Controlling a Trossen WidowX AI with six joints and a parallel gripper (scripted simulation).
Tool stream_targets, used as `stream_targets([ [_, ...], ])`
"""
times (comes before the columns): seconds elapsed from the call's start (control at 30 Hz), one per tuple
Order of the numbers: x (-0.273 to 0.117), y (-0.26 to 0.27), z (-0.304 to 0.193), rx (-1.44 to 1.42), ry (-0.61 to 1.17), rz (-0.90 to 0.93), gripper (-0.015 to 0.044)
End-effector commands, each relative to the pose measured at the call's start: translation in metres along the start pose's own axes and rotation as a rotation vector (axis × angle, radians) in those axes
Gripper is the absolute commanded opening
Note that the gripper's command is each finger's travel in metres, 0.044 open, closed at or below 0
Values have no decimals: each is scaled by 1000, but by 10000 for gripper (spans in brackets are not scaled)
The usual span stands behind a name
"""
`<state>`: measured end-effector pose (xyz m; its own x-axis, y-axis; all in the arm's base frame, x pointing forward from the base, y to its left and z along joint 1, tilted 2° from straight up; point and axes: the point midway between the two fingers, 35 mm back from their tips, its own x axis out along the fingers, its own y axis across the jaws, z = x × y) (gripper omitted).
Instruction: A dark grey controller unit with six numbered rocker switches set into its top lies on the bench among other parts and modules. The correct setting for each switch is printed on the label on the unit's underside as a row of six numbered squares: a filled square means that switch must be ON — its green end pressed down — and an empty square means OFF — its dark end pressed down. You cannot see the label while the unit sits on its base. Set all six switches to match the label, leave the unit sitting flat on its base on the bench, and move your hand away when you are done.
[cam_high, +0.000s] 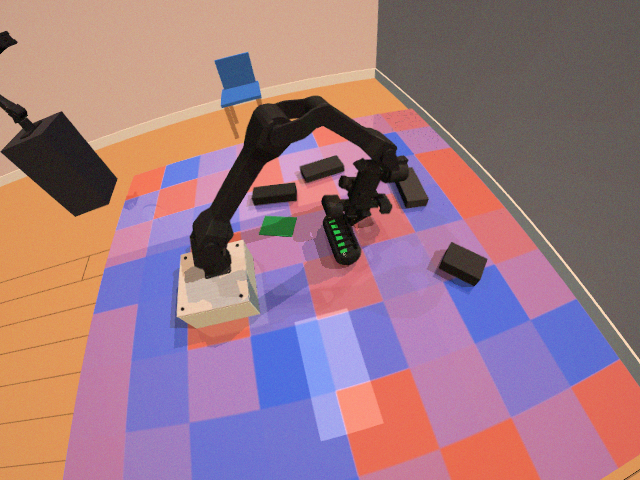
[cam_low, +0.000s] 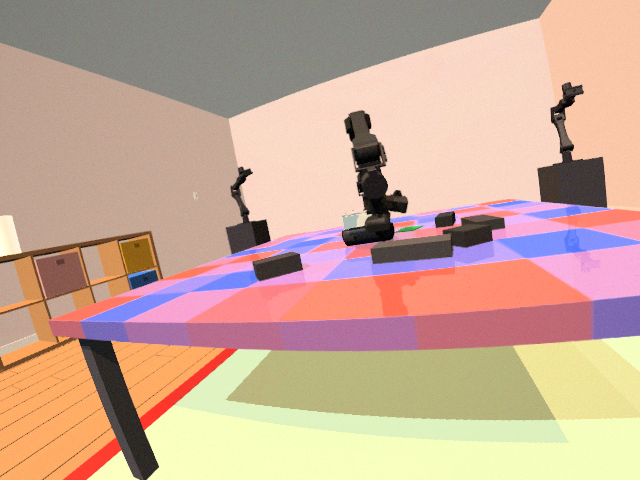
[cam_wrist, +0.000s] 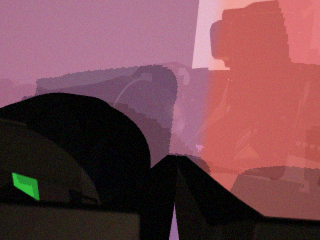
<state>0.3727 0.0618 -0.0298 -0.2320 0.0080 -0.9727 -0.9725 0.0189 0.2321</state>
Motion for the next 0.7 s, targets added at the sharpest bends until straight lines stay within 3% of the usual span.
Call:
stream_targets([
  [0.0,-1,4,1,4,-5,1,0],
  [0.67,6,27,2,4,-5,3,0],
])
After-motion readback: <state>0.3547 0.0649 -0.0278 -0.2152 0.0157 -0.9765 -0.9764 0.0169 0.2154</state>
